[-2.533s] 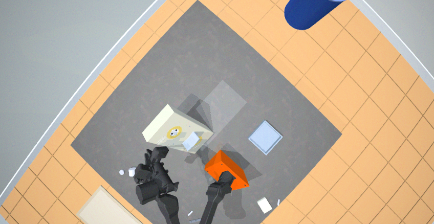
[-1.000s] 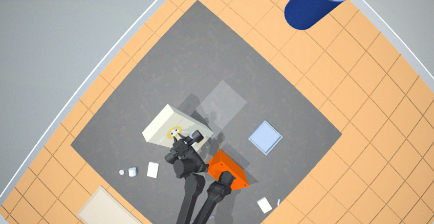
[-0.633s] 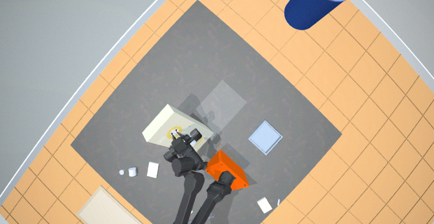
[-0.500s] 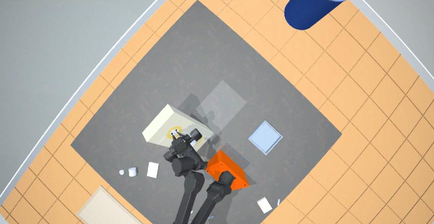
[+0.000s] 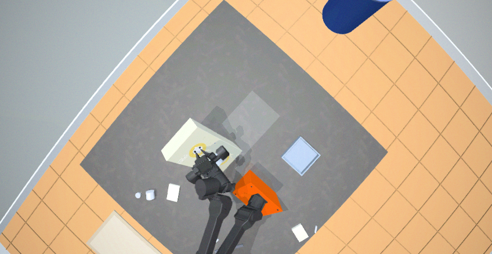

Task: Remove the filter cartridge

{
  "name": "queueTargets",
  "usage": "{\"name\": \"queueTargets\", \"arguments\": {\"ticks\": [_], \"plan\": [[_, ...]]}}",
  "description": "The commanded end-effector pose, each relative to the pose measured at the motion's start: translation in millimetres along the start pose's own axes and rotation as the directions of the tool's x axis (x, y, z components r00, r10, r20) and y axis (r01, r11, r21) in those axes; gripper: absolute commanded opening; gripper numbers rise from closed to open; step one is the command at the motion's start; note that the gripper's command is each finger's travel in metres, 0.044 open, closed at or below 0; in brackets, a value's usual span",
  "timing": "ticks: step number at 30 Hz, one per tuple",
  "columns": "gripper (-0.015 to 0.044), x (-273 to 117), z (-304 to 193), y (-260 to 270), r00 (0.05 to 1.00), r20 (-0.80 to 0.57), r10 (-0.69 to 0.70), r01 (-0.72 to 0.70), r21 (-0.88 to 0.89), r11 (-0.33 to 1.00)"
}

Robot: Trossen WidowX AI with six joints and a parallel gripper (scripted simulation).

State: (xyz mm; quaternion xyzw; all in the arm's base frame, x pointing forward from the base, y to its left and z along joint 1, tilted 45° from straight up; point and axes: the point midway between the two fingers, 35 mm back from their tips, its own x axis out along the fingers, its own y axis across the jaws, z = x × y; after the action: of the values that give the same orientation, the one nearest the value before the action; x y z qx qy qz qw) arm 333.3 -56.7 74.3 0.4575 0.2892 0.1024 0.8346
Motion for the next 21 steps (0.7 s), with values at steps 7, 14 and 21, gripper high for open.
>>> {"name": "queueTargets", "arguments": {"ticks": [7, 14, 21], "plan": [[0.0101, 0.0, 1.2, 0.0, 1.000, 0.000, -0.003, 0.003, 0.006, 1.000], [0.0101, 0.0, 1.5, 0.2, 1.000, 0.000, -0.003, 0.003, 0.006, 1.000], [0.0101, 3.0, 1.3, 0.4, 1.000, 0.000, -0.003, 0.003, 0.006, 1.000]]}}
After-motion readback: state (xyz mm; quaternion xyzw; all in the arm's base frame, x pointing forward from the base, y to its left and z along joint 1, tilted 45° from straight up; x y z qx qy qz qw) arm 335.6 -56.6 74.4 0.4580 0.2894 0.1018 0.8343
